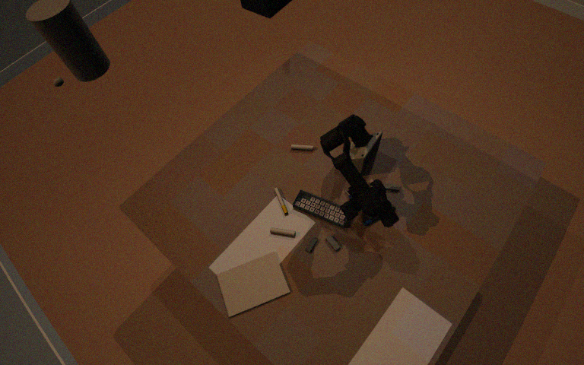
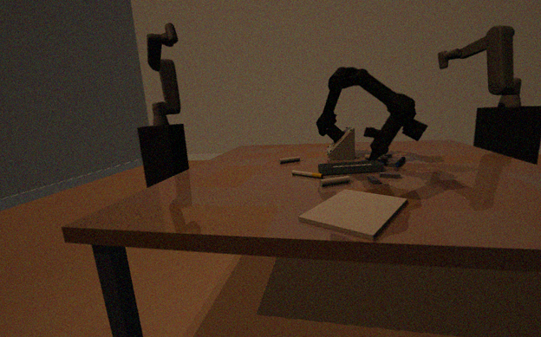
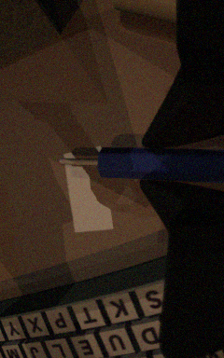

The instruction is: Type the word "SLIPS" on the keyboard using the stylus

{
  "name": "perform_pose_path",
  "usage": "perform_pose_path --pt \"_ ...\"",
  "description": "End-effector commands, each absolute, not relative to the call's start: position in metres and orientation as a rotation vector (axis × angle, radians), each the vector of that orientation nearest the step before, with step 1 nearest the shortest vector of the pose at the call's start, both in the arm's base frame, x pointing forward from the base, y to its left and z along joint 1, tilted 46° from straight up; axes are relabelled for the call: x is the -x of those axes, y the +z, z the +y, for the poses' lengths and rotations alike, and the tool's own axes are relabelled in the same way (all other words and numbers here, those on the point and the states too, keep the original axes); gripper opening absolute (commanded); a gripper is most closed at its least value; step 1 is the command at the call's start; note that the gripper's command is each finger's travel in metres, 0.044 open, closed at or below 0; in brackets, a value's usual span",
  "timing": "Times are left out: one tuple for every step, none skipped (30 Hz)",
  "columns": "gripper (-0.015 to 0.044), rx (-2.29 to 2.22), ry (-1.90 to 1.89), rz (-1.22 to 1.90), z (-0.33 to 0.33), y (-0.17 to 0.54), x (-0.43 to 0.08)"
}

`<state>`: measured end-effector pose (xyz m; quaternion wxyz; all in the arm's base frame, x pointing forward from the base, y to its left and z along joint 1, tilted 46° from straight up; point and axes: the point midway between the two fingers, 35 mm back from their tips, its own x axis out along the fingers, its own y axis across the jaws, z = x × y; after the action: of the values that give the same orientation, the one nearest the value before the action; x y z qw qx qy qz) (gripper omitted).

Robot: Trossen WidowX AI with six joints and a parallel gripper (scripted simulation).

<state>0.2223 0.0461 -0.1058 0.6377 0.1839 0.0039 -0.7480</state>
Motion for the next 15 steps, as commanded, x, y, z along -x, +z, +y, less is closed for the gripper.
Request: perform_pose_path --pt "0.0000 -0.421 -1.706 0.008 0.046 -0.106 -0.223" --pt "0.0000 -0.421 -1.706 0.008 0.046 -0.106 -0.223" --pt "0.0000 -0.422 -1.706 0.009 0.047 -0.105 -0.223" --pt "0.0000 -0.423 -1.706 0.010 0.049 -0.103 -0.223" --pt "0.0000 -0.425 -1.706 0.011 0.052 -0.100 -0.223" --pt "0.0000 -0.427 -1.706 0.012 0.056 -0.097 -0.223" --pt "0.0000 -0.430 -1.706 0.014 0.060 -0.092 -0.223" --pt "0.0000 -0.433 -1.706 0.015 0.065 -0.088 -0.223" --pt "0.0000 -0.436 -1.707 0.017 0.069 -0.083 -0.222" --pt "0.0000 -0.439 -1.707 0.019 0.074 -0.078 -0.222" --pt "0.0000 -0.441 -1.707 0.021 0.078 -0.074 -0.221" --pt "0.0000 -0.443 -1.707 0.022 0.081 -0.071 -0.221" --pt "0.0000 -0.443 -1.707 0.022 0.082 -0.070 -0.221" --pt "0.0000 -0.443 -1.707 0.022 0.082 -0.070 -0.221" --pt "0.0000 -0.443 -1.707 0.022 0.082 -0.070 -0.221"
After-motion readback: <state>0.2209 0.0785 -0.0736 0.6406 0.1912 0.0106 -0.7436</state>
